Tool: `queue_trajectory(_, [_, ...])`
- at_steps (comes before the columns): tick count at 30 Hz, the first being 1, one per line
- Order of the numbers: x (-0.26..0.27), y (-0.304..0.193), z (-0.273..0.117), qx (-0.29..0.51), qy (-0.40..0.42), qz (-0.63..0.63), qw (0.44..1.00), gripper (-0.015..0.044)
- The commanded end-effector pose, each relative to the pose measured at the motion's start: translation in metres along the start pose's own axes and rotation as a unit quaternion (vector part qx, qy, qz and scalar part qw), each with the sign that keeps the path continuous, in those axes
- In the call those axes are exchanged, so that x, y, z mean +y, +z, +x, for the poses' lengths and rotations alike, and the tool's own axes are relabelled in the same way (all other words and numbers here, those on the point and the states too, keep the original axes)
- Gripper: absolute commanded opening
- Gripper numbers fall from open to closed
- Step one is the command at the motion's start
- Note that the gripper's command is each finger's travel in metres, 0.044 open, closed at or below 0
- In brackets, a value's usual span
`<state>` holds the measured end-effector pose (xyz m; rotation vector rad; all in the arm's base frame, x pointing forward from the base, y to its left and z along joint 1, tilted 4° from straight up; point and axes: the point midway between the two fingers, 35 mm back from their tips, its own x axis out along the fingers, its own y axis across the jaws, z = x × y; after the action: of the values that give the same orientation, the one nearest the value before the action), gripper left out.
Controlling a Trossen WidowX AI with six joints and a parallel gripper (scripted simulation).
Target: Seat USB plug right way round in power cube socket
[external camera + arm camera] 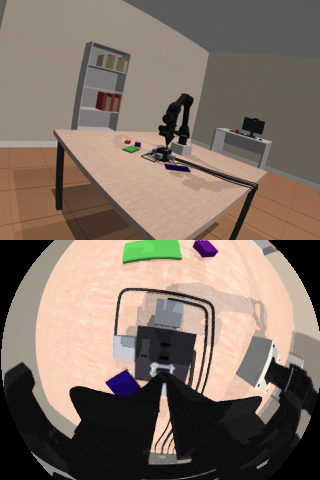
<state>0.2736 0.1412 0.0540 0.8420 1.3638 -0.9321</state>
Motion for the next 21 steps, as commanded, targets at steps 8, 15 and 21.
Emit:
queue_trajectory(8, [0.000, 0.000, -0.006, 0.000, 0.000, 0.000, 1.000, 0.0000])
queue_trajectory(15, [0.000, 0.000, -0.011, 0.000, 0.000, 0.000, 1.000, 0.0000])
queue_trajectory(21, [0.000, 0.000, -0.015, 0.000, 0.000, 0.000, 1.000, 0.0000])
